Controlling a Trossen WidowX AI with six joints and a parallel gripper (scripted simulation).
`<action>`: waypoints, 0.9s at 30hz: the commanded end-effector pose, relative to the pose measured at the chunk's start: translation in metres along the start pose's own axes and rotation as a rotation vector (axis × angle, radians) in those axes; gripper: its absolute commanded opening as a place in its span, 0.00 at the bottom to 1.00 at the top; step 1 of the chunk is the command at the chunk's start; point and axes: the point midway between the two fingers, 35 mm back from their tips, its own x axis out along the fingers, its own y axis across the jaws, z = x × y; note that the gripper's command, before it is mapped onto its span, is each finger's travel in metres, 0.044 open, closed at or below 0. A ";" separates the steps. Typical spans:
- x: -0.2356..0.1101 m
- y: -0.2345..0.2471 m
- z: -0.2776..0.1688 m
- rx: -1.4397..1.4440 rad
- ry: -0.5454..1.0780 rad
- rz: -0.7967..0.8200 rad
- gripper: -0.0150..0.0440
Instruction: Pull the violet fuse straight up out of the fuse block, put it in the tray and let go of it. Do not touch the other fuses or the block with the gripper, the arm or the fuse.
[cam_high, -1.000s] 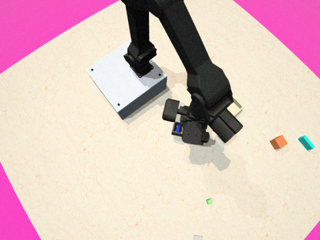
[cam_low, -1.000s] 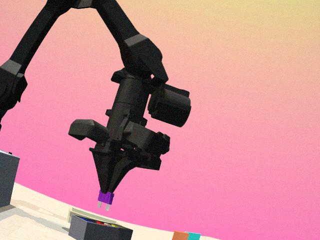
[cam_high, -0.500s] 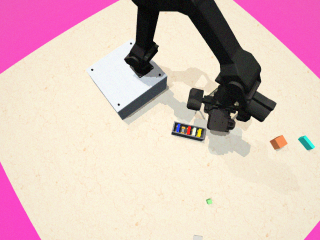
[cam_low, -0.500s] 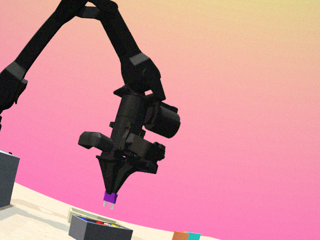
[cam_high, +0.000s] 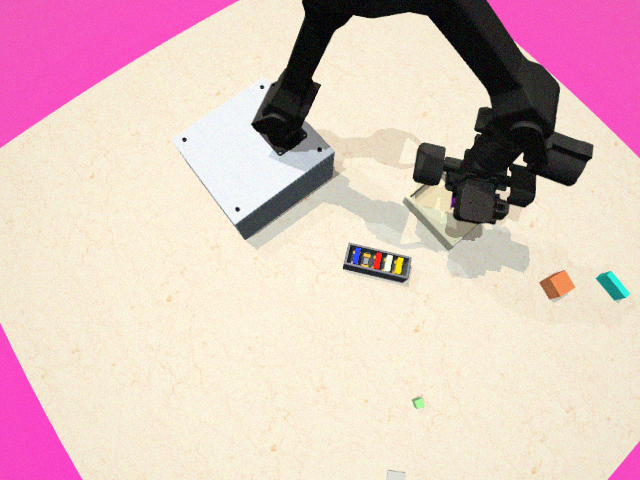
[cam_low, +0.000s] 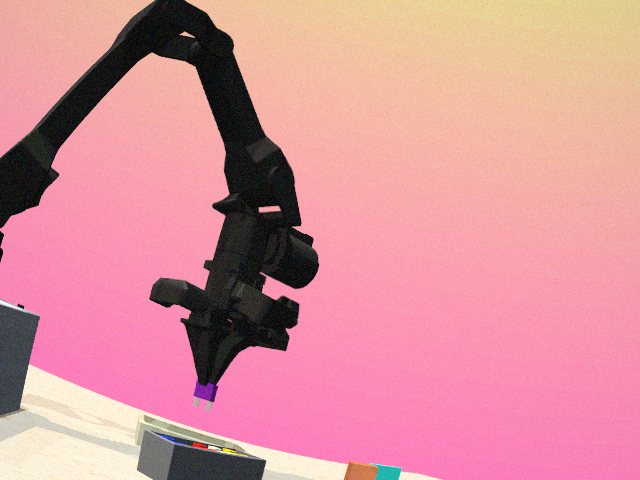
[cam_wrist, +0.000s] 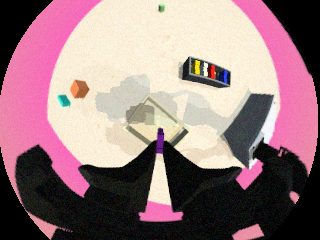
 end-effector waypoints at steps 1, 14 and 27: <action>0.001 0.004 -0.011 0.005 0.005 -0.005 0.25; 0.018 0.005 -0.011 0.005 0.005 -0.005 0.25; 0.039 0.004 -0.011 0.005 0.005 -0.006 0.25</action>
